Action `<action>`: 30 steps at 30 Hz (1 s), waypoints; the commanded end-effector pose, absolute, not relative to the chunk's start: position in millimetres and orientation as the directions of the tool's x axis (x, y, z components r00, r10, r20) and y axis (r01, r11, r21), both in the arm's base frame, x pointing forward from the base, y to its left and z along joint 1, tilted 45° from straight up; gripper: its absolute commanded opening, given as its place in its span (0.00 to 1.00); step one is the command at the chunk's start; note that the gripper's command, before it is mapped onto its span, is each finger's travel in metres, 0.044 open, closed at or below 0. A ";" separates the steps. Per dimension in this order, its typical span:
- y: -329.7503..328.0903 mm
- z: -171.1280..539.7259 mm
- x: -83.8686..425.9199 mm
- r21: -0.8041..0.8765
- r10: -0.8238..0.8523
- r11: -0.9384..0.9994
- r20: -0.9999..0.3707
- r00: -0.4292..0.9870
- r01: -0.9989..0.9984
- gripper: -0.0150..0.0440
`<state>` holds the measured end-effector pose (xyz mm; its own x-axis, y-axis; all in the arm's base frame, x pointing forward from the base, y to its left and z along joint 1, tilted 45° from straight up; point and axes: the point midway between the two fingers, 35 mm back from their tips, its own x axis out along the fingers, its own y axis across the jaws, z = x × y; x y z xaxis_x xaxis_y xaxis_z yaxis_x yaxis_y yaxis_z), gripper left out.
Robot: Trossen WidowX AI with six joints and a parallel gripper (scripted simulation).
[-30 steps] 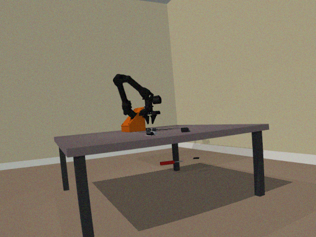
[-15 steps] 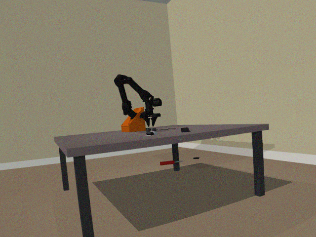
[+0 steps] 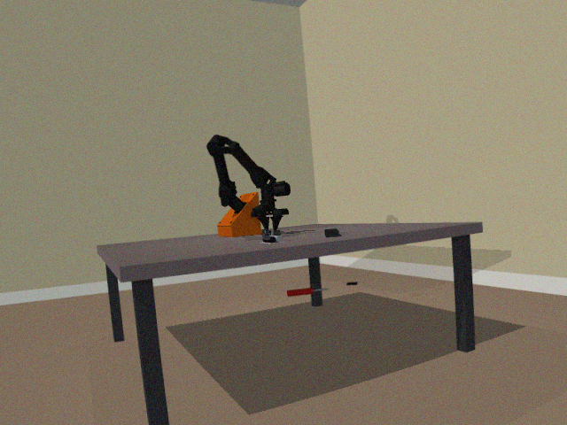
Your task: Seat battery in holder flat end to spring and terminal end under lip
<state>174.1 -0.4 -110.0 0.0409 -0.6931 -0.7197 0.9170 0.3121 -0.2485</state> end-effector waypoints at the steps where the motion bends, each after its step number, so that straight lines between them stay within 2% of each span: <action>1: -6.9 -113.3 172.1 -0.256 -0.700 0.312 -0.713 0.039 0.915 0.64; 3: -7.6 -113.9 172.0 -0.256 -0.700 0.312 -0.713 0.039 0.915 0.64; 8: -7.6 -113.9 172.0 -0.256 -0.700 0.312 -0.713 0.039 0.915 0.41; 12: -7.6 -113.9 172.0 -0.256 -0.700 0.312 -0.713 0.039 0.915 0.37; 30: 28.4 -78.4 170.4 -0.255 -0.698 0.312 -0.715 0.039 0.915 0.36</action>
